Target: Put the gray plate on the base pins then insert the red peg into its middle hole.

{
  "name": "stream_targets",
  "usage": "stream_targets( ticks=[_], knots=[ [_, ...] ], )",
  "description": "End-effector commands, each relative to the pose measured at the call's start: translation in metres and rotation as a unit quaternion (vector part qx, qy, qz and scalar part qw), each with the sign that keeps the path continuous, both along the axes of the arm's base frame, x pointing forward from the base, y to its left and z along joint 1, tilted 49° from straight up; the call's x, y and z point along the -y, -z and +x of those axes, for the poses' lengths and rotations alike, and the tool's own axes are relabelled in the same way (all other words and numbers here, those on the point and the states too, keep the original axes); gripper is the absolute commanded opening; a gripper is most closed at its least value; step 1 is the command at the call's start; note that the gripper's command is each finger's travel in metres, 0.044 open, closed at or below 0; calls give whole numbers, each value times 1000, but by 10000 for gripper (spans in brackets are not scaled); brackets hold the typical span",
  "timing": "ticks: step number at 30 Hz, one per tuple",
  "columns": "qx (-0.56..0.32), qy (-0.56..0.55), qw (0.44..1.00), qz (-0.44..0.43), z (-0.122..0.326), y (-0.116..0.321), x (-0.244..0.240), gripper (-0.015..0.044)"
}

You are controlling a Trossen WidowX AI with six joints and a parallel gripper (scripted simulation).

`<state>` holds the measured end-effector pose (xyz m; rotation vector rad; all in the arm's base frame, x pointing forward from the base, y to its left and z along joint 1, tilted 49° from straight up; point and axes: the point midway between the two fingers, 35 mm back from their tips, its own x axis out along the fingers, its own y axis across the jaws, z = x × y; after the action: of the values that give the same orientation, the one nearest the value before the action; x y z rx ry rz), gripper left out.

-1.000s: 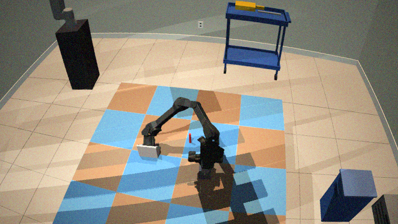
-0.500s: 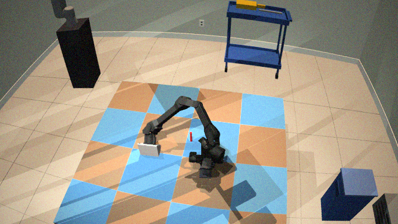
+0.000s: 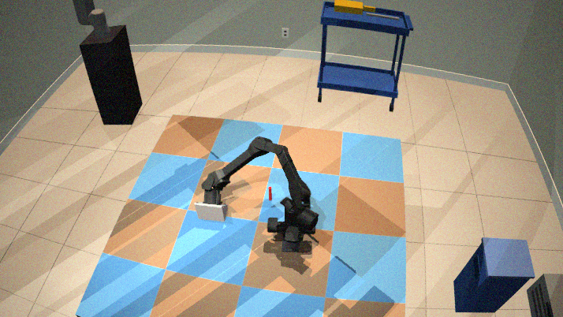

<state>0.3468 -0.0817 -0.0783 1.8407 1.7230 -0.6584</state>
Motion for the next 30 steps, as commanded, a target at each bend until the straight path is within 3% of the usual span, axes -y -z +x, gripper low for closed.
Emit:
stream_targets(
  ticks=[1,4,21,27,30],
  knots=[
    [1,0,1000,0,0,-1,1,0],
    [1,0,1000,0,0,-1,1,0],
    [1,0,1000,0,0,-1,1,440],
    [1,0,1000,0,1,-2,2,440],
    [-1,1,1000,-2,3,-22,29,440]
  ],
)
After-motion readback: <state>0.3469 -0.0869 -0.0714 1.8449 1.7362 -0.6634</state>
